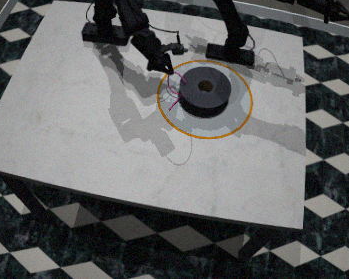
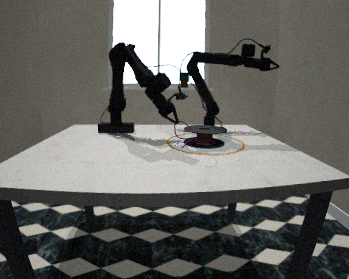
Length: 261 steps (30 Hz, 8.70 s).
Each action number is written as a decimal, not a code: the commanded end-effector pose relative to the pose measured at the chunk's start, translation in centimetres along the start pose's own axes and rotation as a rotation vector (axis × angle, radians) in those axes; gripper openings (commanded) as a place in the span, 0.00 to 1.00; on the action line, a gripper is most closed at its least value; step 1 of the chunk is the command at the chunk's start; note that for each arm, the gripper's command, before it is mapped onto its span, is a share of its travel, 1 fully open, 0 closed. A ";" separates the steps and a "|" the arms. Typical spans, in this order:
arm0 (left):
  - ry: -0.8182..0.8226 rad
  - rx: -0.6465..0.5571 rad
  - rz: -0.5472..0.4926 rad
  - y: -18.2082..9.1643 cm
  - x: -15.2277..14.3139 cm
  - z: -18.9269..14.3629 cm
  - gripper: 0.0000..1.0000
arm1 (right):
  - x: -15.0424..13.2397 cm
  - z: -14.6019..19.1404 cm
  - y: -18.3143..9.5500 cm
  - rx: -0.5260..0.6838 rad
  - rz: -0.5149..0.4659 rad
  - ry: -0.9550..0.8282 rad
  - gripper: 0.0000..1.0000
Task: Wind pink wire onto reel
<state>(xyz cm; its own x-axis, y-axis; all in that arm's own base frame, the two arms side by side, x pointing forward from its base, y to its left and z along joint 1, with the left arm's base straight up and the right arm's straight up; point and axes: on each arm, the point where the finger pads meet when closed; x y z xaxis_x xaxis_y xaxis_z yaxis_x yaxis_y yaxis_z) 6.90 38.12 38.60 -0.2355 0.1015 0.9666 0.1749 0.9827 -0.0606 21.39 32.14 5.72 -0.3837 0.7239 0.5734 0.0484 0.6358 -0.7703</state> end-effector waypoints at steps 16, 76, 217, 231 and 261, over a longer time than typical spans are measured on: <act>-0.009 -0.017 -0.058 -0.7 2.1 -0.4 0.00 | 0.2 -0.5 0.1 -0.075 -0.142 0.012 0.00; -0.009 -0.017 -0.058 -0.7 2.1 -0.4 0.00 | -3.0 1.4 3.5 -0.222 -0.482 0.096 0.00; 0.168 -1.615 0.529 -44.4 -13.7 -32.8 0.00 | -4.3 1.2 5.7 -0.222 -0.482 0.096 0.00; 0.428 -1.426 0.802 -43.1 -20.5 -27.2 0.00 | -4.3 1.2 5.7 -0.222 -0.482 0.096 0.00; 1.012 -0.815 1.378 -41.2 -32.9 -16.6 0.00 | -4.3 1.2 5.7 -0.222 -0.482 0.096 0.00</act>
<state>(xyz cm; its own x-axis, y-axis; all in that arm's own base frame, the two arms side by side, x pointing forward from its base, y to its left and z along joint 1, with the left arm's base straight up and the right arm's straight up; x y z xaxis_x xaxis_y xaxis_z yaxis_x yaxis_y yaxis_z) 23.23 -8.25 12.54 0.9661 0.2047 0.1575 0.1641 -0.0156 -0.9863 21.57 32.22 -1.28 -0.3296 0.3490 0.8772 0.0761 0.9360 -0.3438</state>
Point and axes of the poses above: on each arm, the point where the finger pads meet when closed, its own y axis out along the fingers, its own z axis across the jaws, x = y × z, and after that the axes turned 15 degrees about -y, right-handed
